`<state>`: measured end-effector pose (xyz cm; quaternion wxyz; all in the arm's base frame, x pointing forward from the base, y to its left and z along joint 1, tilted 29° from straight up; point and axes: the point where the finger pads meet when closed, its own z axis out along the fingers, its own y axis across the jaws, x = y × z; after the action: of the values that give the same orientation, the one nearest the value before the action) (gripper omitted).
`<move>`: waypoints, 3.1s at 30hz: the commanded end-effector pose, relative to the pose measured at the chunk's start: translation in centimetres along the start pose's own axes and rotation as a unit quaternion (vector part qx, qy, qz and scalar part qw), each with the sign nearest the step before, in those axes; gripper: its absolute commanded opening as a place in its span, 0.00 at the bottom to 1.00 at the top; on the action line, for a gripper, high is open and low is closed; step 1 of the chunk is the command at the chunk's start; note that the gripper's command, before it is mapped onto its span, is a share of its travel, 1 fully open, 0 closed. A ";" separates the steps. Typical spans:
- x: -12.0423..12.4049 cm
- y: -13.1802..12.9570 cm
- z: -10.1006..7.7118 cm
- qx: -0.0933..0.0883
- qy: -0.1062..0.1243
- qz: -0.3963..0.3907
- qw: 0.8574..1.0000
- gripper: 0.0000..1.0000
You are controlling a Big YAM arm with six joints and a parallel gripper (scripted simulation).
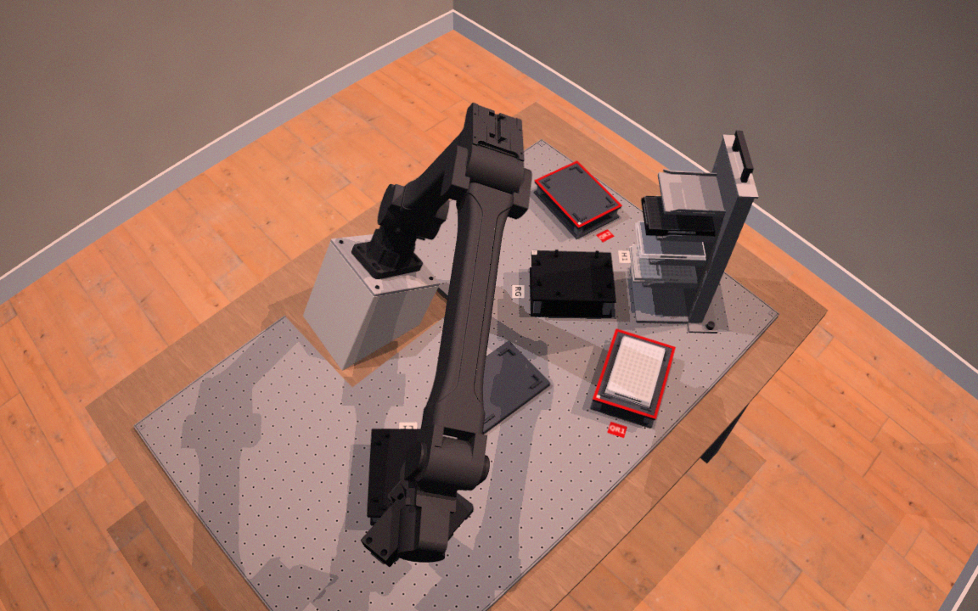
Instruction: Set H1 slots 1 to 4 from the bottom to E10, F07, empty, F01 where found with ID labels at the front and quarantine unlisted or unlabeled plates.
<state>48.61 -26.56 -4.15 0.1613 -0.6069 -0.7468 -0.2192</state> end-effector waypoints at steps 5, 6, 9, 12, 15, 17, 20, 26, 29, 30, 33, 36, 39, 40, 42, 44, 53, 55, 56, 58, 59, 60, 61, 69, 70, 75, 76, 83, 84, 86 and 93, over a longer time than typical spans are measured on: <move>2.4 1.5 -2.5 -0.012 -0.023 -0.089 0.996 0.00; 2.7 1.5 -2.6 -0.011 -0.023 -0.102 0.994 0.00; 3.7 1.4 -2.8 -0.012 -0.023 -0.102 0.994 0.00; 4.7 1.3 -3.1 -0.011 -0.022 -0.102 0.994 0.00; 5.3 1.3 -3.2 -0.011 -0.024 -0.116 0.993 0.00; 5.6 1.2 -3.3 -0.011 -0.025 -0.129 0.991 0.00; 6.3 1.1 -3.4 -0.009 -0.024 -0.154 0.988 0.00; 8.2 0.7 -3.7 -0.008 -0.027 -0.207 0.978 0.00; 9.2 0.5 -3.9 -0.007 -0.025 -0.206 0.978 0.00; 9.5 0.4 -3.9 -0.007 -0.025 -0.206 0.978 0.00; 10.4 0.2 -4.1 -0.007 -0.027 -0.233 0.972 0.00; 10.7 0.4 -4.4 -0.007 -0.029 -0.247 0.969 0.00; 11.9 -0.3 -4.2 -0.004 -0.024 -0.256 0.966 0.00; 12.2 -0.3 -4.2 -0.004 -0.024 -0.256 0.966 0.00; 12.7 -0.5 -4.3 -0.004 -0.027 -0.283 0.959 0.00; 13.3 -0.6 -4.3 -0.004 -0.029 -0.309 0.951 0.00; 15.4 -1.2 -4.7 -0.003 -0.031 -0.347 0.937 0.00; 16.1 -1.7 -4.4 -0.001 -0.027 -0.358 0.933 0.00; 16.5 -1.9 -4.4 0.000 -0.025 -0.357 0.934 0.00; 17.1 -2.2 -4.4 0.000 -0.025 -0.357 0.934 0.00; 17.4 -2.3 -4.4 0.000 -0.026 -0.370 0.929 0.00; 17.6 -2.4 -4.4 0.000 -0.027 -0.383 0.924 0.00; 17.9 -2.5 -4.4 0.000 -0.029 -0.395 0.918 0.00; 19.7 -3.3 -4.4 0.002 -0.029 -0.431 0.902 0.00; 20.0 -3.3 -4.6 0.002 -0.030 -0.444 0.896 0.00; 21.6 -4.4 -4.2 0.004 -0.025 -0.453 0.891 0.00; 21.8 -4.5 -4.2 0.004 -0.026 -0.465 0.885 0.00; 23.7 -5.7 -3.9 0.005 -0.028 -0.512 0.858 0.00; 24.0 -5.8 -3.9 0.006 -0.029 -0.524 0.851 0.00; 24.0 -5.8 -3.9 0.006 -0.029 -0.524 0.851 0.00; 25.9 -7.2 -3.5 0.008 -0.027 -0.568 0.823 0.00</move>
<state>35.56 -8.57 9.54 0.0245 -0.1243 -0.9582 -0.2567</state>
